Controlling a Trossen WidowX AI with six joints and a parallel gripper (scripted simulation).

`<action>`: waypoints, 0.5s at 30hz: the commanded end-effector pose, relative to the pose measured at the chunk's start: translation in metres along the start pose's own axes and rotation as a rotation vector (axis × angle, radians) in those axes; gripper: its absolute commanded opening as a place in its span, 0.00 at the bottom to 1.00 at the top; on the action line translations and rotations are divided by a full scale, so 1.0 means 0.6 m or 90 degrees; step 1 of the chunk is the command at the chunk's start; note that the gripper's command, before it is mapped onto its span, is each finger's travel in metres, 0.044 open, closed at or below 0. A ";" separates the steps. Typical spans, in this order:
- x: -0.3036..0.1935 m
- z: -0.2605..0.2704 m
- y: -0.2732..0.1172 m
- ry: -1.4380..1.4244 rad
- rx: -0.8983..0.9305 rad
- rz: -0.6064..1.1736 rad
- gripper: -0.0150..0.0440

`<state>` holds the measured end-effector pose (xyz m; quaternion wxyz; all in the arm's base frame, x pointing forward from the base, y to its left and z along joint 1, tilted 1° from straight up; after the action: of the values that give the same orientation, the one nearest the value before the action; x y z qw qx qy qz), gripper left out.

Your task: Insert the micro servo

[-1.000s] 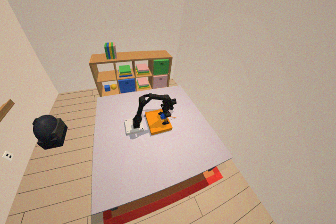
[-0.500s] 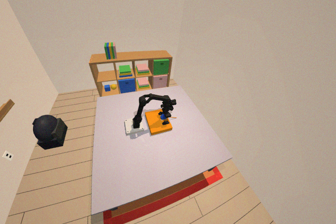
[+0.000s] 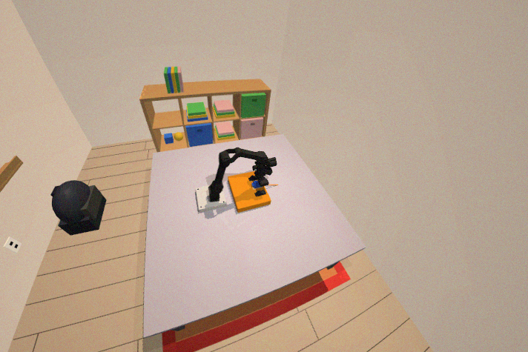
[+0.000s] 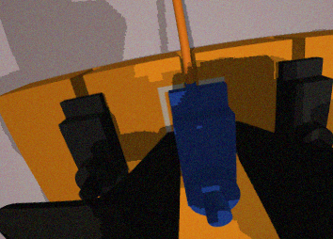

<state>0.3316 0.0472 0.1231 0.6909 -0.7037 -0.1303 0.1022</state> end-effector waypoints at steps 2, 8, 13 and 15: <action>0.000 0.000 0.007 -0.003 0.000 0.000 0.25; 0.000 0.000 0.016 -0.003 0.000 0.000 0.25; 0.000 0.000 0.022 -0.003 0.000 0.000 0.25; 0.000 0.000 0.026 -0.003 0.000 0.000 0.25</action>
<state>0.3321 0.0471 0.1109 0.6909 -0.7038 -0.1302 0.1022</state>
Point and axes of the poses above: the point midway between the two fingers, 35 mm back from their tips, its own y axis out along the fingers, its own z axis across the jaws, x = y × z, the point moved 3 cm from there along -y, back along the fingers, and after that the axes turned 13 degrees about -y, right-handed, at the moved point
